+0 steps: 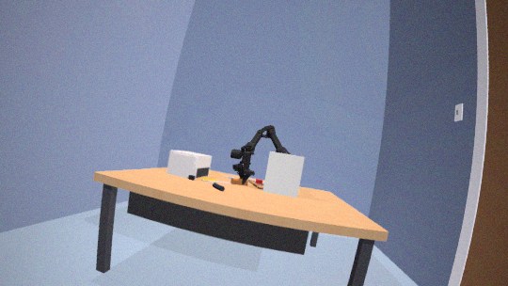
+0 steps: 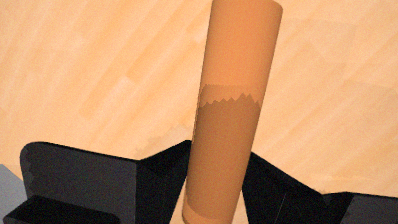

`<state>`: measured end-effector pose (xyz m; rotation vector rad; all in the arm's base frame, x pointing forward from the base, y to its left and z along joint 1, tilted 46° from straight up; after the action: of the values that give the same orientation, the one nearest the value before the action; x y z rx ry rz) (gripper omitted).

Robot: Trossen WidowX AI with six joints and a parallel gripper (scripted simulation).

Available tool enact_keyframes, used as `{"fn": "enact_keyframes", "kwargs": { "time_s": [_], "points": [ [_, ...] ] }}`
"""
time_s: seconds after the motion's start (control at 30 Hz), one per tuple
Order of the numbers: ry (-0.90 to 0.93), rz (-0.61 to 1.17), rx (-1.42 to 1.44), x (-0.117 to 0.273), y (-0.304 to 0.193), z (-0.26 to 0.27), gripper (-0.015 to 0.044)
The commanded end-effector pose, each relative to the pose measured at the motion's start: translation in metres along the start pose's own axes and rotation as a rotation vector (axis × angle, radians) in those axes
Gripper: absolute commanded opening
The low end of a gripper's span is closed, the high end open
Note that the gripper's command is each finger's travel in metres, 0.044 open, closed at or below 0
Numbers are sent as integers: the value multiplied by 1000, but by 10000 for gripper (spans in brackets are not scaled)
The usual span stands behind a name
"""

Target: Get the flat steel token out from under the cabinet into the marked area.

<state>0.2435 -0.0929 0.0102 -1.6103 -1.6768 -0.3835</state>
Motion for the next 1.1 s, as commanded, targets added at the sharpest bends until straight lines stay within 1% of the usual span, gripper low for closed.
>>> {"fn": "enact_keyframes", "kwargs": {
  "time_s": [0.0, 1.07],
  "points": [
    [-1, -5, 2, 1, 4, 4, 0],
    [0, -6, 2, 2, 22, 34, 0]
  ]
}}
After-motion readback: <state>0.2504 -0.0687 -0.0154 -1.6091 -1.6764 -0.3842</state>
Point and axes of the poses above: the point midway between the two fingers, 35 mm back from their tips, its own x axis back along the fingers, its own z axis across the jaws, y = z × x, the point moved 9 cm from there along x, back along the fingers, and after that the axes turned 9 degrees about -x, right-handed, at the moved point
